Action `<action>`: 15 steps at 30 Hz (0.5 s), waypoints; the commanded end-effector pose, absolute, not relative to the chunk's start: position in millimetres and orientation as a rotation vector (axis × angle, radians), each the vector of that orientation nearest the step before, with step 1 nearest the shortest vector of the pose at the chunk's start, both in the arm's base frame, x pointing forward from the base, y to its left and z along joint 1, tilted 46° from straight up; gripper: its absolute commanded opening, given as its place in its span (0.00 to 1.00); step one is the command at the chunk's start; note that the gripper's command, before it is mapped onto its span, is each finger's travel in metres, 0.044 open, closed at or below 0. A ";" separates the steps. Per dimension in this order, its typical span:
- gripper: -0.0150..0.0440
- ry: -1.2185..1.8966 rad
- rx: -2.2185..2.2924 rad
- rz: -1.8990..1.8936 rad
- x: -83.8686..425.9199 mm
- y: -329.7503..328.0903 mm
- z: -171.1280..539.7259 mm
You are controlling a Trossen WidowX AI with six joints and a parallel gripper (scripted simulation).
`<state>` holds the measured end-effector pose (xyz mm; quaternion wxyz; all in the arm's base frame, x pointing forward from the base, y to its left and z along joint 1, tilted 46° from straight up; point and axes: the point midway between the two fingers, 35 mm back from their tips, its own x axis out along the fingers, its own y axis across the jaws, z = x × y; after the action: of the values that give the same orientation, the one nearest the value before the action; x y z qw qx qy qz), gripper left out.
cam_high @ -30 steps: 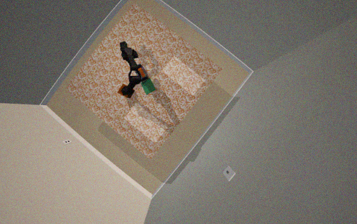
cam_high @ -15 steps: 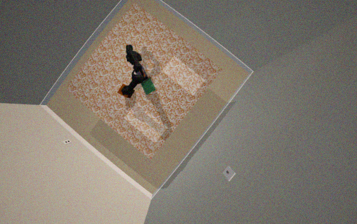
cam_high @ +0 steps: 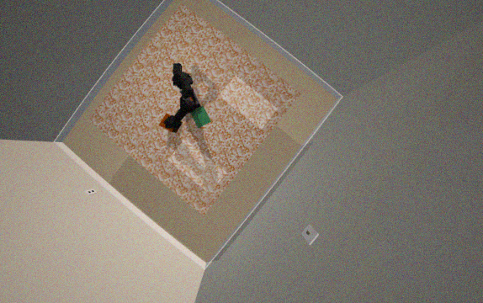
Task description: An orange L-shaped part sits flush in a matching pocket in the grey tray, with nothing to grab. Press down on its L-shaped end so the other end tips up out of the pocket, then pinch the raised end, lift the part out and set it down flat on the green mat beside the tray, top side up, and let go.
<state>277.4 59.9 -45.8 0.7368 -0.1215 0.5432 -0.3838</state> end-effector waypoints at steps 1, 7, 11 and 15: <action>0.56 1.191 -0.275 -0.842 278.0 53.9 -51.0; 0.56 1.191 -0.275 -0.842 279.1 46.8 -57.9; 0.56 1.190 -0.276 -0.843 279.6 42.0 -62.4; 0.56 1.190 -0.276 -0.843 279.9 39.0 -65.1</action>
<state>281.1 44.6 -62.6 0.7386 -0.1194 0.5423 -0.3823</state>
